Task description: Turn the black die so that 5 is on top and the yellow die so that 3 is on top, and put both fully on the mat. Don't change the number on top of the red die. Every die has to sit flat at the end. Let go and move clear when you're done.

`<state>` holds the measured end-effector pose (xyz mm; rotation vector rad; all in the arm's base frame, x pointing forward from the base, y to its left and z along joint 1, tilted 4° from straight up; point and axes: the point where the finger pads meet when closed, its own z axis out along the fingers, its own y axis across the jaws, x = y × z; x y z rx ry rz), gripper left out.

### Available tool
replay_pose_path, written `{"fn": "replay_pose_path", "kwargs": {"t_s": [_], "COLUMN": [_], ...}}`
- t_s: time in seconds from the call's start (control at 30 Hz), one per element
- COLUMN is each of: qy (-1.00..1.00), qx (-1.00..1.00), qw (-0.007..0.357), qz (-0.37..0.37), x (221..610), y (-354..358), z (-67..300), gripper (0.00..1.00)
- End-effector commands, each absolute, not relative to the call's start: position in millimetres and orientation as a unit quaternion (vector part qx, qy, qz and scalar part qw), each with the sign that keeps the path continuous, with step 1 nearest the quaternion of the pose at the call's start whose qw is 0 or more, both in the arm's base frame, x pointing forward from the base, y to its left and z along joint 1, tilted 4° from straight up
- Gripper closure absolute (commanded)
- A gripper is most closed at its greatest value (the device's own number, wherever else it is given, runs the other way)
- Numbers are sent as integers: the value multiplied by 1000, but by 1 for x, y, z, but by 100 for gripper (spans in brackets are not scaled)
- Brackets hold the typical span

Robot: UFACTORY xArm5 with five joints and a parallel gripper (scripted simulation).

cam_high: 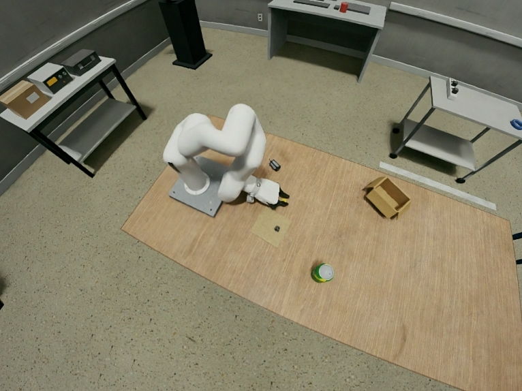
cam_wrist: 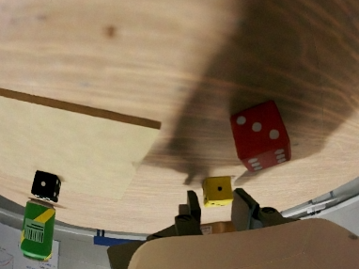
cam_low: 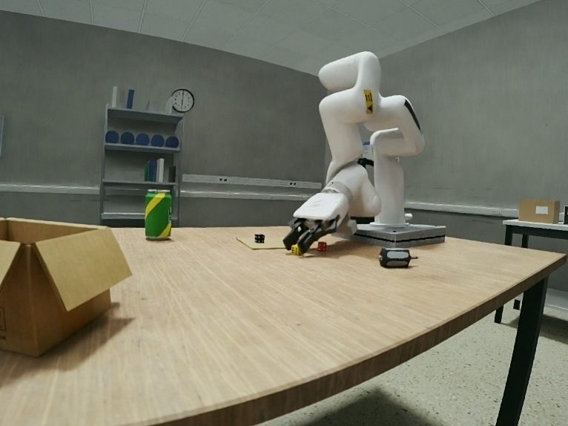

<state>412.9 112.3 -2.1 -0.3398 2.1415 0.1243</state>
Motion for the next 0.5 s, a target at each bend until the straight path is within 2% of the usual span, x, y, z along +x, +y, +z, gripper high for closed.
{"fn": "replay_pose_path", "kwargs": {"t_s": [0.0,0.47], "qy": [872,872], "qx": [-139,-139], "qw": [467,467], "qz": [51,52], "x": [400,377], "y": [110,104], "z": [8,24], "gripper": [64,64]}}
